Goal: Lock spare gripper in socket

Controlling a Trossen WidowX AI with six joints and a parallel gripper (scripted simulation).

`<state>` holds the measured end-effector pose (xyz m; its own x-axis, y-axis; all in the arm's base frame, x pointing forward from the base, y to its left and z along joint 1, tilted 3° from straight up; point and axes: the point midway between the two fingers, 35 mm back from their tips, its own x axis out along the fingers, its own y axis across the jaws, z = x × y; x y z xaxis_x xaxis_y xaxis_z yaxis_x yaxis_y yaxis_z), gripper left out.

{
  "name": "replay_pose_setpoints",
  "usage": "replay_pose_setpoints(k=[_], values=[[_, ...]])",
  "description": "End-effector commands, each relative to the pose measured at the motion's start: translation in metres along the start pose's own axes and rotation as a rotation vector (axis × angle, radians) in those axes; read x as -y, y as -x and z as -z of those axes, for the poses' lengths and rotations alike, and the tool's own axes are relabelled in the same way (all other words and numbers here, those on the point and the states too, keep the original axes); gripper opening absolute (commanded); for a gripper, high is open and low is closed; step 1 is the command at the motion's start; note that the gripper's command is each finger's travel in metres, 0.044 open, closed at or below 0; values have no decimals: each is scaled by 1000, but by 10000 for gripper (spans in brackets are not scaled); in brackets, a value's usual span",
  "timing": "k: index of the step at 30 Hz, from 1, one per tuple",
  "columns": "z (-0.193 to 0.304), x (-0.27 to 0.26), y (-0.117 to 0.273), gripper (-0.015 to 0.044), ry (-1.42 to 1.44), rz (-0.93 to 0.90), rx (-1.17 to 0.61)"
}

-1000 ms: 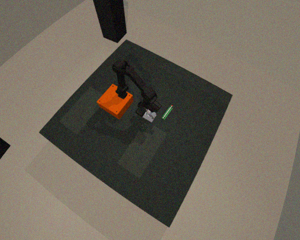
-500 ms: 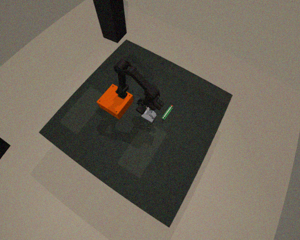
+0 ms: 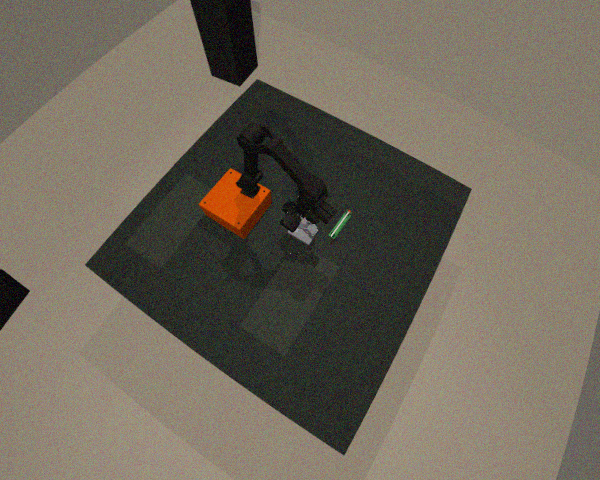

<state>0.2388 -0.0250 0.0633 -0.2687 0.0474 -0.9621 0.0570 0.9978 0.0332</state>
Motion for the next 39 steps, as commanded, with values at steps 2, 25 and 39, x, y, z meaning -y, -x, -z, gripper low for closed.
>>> replay_pose_setpoints(k=[2, 25, 39], values=[[-6, -1, -1, 0, -4, -4, 7], [-31, 0, -15, 0, -4, -1, 11], [-38, 0, -22, 0, 1, 3, 2]])
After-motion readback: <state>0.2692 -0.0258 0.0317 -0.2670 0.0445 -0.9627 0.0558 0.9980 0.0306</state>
